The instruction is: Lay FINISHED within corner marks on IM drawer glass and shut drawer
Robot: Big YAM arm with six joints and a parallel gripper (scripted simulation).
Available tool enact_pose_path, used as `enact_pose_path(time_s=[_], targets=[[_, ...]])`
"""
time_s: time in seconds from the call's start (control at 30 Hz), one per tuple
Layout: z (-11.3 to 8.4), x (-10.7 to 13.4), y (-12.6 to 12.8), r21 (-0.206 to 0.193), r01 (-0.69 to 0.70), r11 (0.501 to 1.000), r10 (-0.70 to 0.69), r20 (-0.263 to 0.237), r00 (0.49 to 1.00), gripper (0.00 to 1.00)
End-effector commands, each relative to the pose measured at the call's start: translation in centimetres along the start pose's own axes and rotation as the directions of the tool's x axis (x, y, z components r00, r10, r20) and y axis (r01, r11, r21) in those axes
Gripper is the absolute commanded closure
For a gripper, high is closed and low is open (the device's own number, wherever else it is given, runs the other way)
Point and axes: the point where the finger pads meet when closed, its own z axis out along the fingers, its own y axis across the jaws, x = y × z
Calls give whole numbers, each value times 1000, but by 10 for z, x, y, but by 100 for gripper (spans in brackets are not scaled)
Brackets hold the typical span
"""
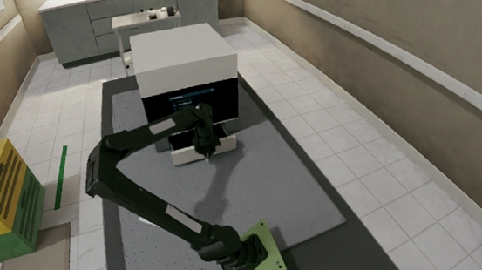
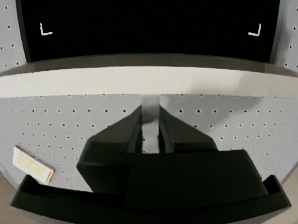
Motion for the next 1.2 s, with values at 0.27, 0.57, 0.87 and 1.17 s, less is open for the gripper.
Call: enact_pose_path(time_s=[0.27,0.57,0.87,1.17], targets=[[-12,25,-2,7,-2,1000,2,-18,1000,92],[-11,35,0,6,2,1000,-2,-23,1000,92],[-14,46,-2,7,-2,1000,2,-20,1000,92],[-6,49,0,3,2,1000,-2,-37,999,92]])
